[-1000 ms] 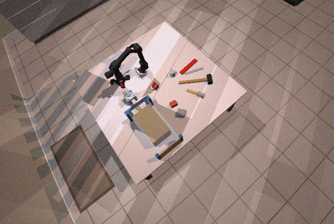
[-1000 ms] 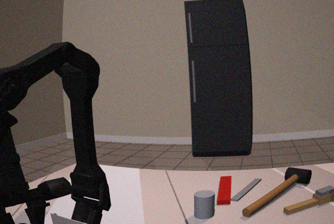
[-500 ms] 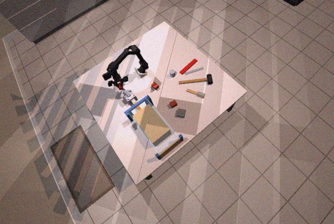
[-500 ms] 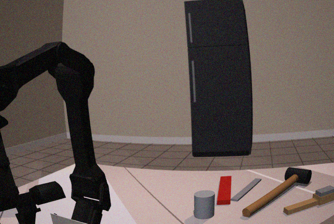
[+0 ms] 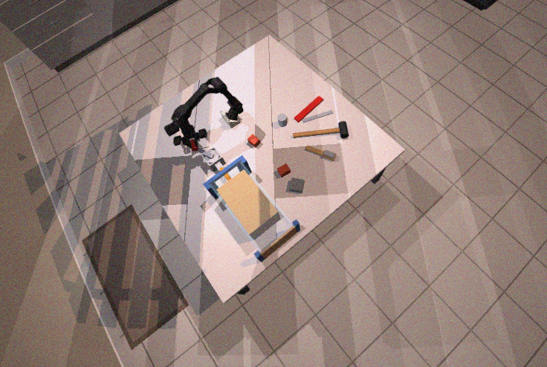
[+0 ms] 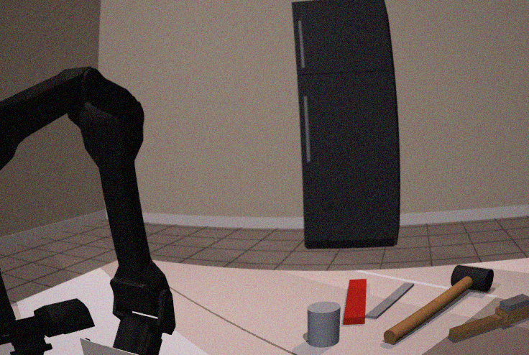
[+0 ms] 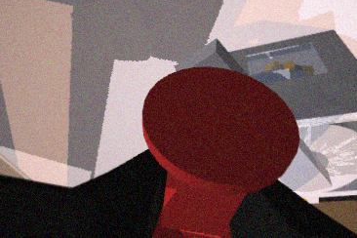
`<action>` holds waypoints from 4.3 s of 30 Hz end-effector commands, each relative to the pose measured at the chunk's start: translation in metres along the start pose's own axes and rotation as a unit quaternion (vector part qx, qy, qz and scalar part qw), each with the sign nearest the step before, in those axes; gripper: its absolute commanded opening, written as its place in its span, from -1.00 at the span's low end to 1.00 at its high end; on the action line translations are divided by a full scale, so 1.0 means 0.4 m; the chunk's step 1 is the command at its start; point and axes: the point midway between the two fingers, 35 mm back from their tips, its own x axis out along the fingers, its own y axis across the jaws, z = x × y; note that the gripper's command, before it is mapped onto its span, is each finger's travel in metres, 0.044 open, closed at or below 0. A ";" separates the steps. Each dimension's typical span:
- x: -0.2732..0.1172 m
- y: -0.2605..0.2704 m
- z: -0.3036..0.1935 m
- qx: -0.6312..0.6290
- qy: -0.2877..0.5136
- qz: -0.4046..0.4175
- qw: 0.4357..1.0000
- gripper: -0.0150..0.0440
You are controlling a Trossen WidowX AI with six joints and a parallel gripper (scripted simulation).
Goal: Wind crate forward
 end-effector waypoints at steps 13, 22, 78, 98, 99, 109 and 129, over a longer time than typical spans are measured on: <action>0.026 0.032 -0.054 -0.009 0.005 0.004 1.000 -0.49; 0.036 0.042 -0.078 -0.010 0.005 0.004 1.000 -0.49; 0.102 0.040 -0.228 -0.011 0.007 0.003 1.000 -0.49; 0.124 0.014 -0.275 -0.011 0.007 0.003 1.000 -0.49; 0.125 0.012 -0.278 -0.011 0.007 0.003 1.000 -0.49; 0.135 -0.005 -0.300 -0.011 0.007 0.002 1.000 -0.49; 0.150 -0.042 -0.332 -0.012 0.008 0.002 1.000 -0.49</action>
